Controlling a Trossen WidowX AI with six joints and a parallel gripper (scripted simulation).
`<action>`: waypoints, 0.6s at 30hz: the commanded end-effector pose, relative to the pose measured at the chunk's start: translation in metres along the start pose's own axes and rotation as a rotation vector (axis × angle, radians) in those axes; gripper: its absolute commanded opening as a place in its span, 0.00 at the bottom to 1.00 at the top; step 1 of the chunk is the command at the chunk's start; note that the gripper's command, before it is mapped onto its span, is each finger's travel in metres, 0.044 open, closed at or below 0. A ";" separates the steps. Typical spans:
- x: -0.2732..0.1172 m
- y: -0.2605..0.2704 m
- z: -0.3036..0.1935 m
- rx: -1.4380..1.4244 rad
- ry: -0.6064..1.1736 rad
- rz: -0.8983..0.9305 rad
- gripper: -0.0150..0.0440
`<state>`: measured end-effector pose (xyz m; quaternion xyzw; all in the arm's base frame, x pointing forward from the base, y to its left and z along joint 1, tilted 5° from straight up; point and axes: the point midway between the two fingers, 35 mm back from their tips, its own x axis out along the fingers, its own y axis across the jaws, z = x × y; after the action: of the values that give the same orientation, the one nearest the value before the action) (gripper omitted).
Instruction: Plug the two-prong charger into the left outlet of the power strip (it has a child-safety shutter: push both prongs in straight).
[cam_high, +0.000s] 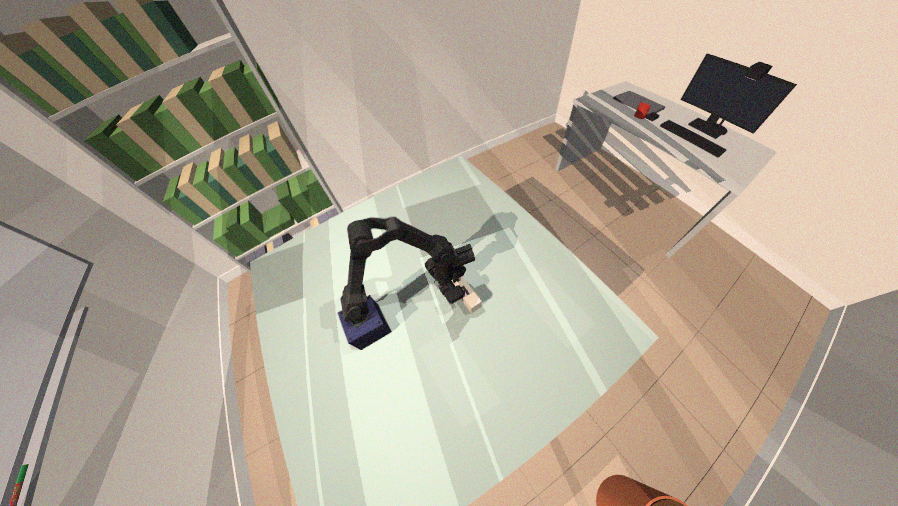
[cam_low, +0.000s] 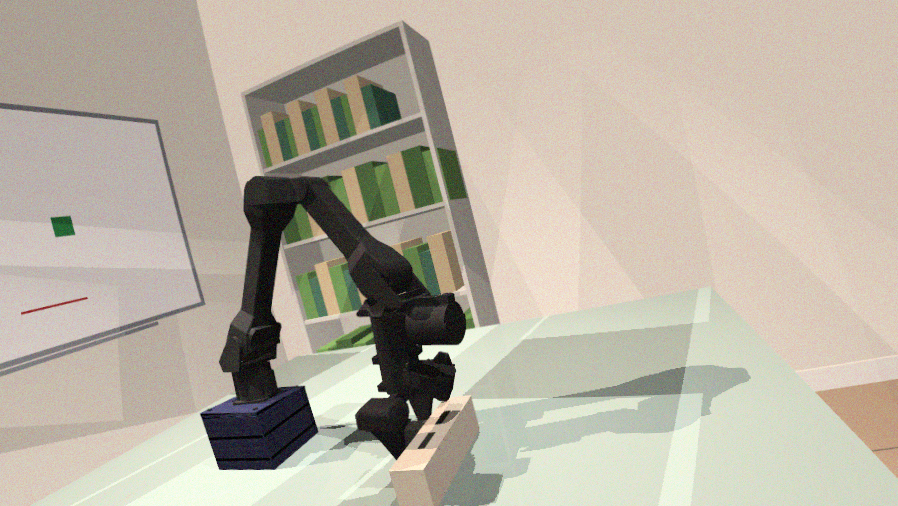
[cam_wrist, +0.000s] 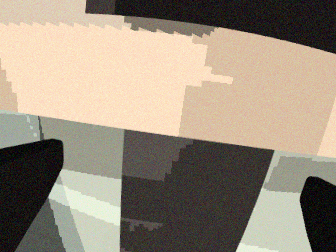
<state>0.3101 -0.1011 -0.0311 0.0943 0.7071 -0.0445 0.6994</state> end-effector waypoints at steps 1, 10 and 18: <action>0.000 0.001 -0.001 -0.005 -0.006 0.004 1.00; 0.000 0.001 -0.003 -0.006 -0.013 0.004 1.00; 0.001 0.000 -0.009 -0.006 -0.013 0.004 1.00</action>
<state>0.3041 -0.1000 -0.0319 0.0936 0.7037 -0.0444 0.7029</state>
